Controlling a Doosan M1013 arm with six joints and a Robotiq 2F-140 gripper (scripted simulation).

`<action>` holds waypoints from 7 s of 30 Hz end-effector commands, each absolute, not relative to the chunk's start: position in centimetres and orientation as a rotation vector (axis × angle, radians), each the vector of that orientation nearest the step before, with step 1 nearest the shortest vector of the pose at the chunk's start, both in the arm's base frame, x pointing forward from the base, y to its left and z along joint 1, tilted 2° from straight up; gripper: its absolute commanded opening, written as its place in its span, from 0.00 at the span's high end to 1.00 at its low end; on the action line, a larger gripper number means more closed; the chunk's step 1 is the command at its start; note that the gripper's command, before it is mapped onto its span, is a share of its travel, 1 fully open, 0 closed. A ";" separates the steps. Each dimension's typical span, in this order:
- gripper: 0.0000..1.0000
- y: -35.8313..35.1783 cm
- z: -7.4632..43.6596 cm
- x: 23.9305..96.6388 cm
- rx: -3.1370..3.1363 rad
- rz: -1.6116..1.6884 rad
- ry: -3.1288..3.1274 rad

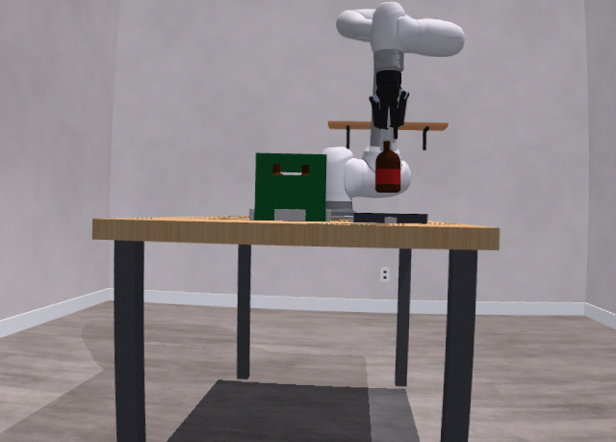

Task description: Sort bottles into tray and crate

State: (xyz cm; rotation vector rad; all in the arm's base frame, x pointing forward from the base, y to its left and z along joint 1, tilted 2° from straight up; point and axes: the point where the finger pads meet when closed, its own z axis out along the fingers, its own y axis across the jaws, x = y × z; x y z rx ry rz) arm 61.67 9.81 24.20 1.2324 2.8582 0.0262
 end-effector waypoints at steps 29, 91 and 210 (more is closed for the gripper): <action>1.00 9.7 19.8 61.8 1.236 0.024 2.858; 1.00 9.6 17.3 61.9 1.238 0.017 2.857; 1.00 9.5 16.0 61.9 1.238 0.017 2.857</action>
